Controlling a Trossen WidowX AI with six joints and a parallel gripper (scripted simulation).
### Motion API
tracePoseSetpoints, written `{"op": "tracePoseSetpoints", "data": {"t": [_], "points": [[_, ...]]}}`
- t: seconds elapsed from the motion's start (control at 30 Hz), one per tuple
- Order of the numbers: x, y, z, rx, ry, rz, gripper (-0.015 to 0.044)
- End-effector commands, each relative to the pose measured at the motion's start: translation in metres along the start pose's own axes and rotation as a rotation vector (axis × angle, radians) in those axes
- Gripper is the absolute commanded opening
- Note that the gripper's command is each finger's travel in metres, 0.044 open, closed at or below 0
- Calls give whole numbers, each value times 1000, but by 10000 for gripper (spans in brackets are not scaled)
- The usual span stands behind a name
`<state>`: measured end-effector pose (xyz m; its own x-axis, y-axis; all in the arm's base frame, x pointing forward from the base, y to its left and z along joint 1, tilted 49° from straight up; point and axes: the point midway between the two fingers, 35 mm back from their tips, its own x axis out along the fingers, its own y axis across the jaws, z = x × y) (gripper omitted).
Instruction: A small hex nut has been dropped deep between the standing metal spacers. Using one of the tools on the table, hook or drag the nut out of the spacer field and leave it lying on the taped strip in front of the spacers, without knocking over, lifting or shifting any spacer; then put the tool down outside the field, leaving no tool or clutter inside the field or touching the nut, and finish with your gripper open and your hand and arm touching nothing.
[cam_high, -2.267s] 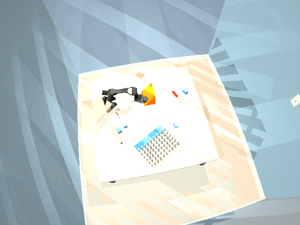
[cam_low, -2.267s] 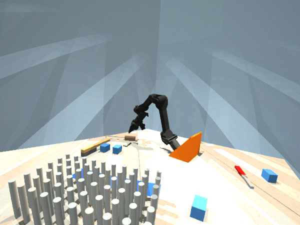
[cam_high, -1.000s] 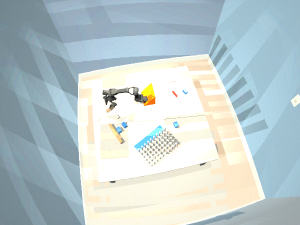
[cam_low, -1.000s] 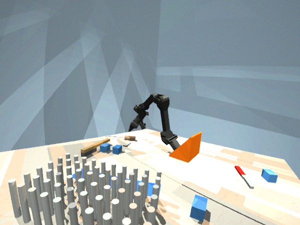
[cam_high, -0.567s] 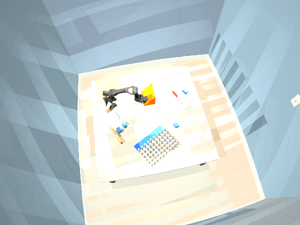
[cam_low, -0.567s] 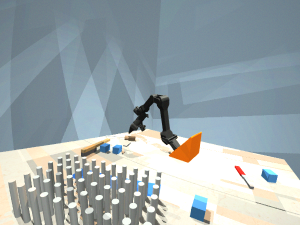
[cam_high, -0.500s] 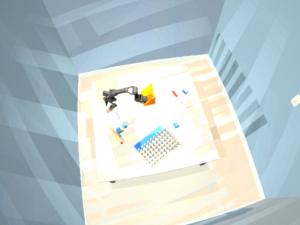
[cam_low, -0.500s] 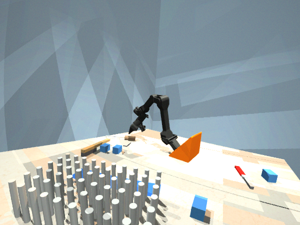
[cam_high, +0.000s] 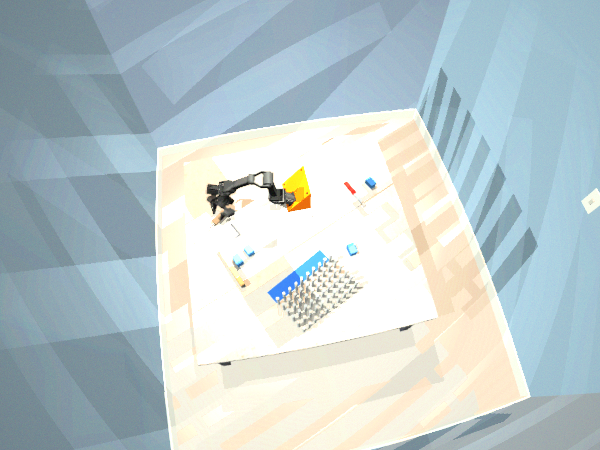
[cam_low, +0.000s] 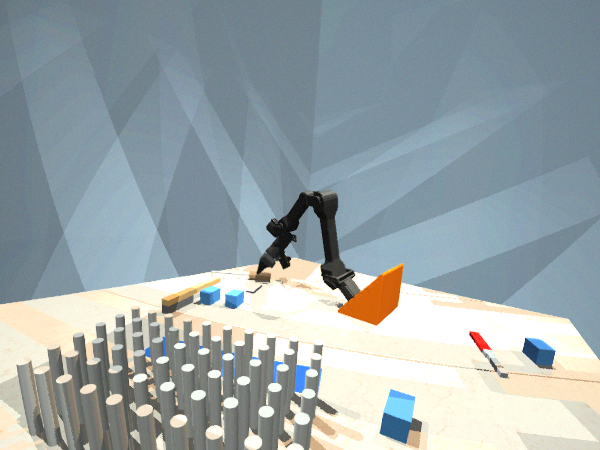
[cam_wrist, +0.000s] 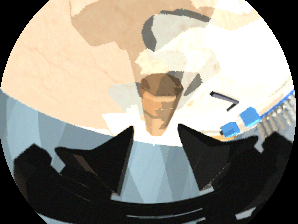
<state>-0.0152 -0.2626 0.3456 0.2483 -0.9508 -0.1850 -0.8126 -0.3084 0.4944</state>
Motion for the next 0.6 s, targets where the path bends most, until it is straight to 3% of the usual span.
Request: {"op": "tracePoseSetpoints", "data": {"t": [0.0,0.4,0.57], "points": [[7,-1,8,13,-9,-2,280],[20,-4,17,14,-8,-2,280],[20,-4,17,14,-8,-2,168]]}}
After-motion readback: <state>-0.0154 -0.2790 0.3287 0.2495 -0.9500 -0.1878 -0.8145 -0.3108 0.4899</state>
